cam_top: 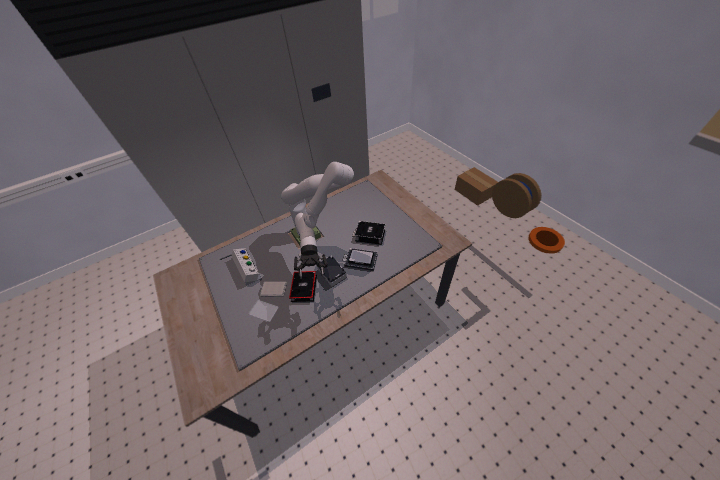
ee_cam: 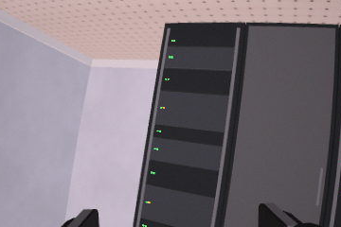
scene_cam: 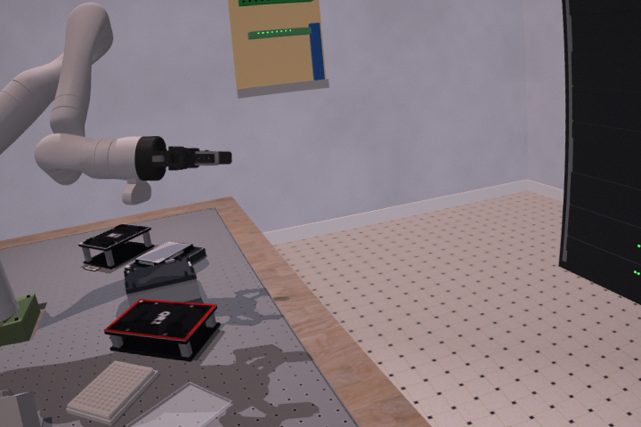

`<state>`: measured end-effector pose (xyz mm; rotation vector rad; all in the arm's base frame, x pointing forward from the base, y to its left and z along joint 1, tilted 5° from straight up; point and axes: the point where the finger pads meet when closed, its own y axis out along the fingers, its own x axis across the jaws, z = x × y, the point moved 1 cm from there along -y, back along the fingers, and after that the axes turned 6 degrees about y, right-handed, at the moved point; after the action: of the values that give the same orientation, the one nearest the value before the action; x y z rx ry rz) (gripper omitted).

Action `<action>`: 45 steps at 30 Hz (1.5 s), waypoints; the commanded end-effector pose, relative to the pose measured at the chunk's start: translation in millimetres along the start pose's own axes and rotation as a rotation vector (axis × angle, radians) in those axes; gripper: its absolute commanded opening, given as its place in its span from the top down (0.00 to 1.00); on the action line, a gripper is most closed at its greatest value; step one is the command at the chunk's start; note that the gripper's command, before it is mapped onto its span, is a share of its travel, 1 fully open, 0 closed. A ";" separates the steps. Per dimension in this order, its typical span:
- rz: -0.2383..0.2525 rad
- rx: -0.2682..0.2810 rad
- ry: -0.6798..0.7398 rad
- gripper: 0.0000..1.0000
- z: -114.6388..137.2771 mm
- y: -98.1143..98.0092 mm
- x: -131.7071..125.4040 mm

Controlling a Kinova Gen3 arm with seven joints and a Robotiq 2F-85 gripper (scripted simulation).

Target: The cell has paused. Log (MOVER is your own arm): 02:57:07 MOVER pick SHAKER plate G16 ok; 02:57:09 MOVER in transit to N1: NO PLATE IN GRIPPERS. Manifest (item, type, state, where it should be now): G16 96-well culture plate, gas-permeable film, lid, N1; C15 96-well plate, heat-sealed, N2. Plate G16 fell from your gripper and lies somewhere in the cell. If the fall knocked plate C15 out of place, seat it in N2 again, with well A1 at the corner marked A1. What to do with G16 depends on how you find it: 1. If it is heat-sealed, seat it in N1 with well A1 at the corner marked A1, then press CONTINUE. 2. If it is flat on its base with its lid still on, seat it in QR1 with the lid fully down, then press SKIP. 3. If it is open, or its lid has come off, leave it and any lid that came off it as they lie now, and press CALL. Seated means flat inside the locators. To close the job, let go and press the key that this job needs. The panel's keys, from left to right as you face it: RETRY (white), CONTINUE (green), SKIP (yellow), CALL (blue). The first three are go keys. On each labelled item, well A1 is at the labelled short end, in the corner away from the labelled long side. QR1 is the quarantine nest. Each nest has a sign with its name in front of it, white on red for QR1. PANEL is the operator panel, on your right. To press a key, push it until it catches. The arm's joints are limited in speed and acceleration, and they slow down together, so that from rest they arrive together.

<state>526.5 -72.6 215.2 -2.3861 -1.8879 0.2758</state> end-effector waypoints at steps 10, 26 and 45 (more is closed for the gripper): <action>0.033 0.101 0.051 0.00 7.4 -7.7 -21.5; 0.067 0.229 0.099 0.00 22.8 -15.7 -43.9; 0.105 0.374 0.154 0.00 40.4 -24.7 -69.6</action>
<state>478.6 -132.0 180.0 -2.1866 -1.5051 0.4230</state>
